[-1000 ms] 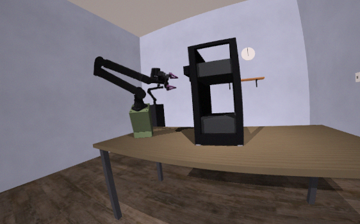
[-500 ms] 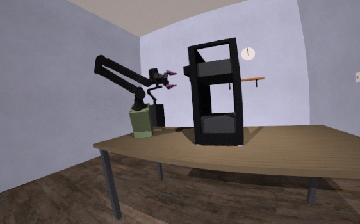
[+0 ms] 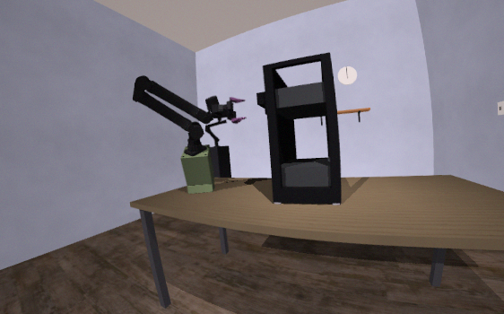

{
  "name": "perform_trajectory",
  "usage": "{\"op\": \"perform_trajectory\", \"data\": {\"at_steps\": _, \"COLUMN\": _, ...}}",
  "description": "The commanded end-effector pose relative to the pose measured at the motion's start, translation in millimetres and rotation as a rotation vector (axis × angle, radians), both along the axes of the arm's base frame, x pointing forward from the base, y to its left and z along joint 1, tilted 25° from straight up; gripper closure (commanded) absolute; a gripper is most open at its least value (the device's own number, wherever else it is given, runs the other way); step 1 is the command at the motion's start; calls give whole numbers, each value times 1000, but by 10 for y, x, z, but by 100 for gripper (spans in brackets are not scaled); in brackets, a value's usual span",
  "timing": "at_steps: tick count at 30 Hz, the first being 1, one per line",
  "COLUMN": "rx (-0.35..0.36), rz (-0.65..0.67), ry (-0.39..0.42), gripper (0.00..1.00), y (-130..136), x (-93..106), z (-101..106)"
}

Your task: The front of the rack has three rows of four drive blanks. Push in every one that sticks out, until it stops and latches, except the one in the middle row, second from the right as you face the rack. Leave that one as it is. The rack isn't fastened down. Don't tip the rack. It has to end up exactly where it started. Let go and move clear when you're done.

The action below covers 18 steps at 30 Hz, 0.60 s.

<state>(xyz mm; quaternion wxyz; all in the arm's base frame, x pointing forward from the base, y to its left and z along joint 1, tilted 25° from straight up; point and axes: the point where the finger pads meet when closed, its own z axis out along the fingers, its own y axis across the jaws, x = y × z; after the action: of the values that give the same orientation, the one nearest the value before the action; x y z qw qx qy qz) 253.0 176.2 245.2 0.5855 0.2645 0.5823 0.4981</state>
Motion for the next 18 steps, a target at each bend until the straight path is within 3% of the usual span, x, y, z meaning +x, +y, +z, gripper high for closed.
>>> {"op": "perform_trajectory", "data": {"at_steps": 1, "rx": 36, "rz": -16, "ry": -1, "gripper": 0, "y": -77, "x": 10, "z": -32}}
{"op": "perform_trajectory", "data": {"at_steps": 18, "rx": 62, "rz": -20, "ry": -11, "gripper": 0, "y": -106, "x": 3, "z": -3}}
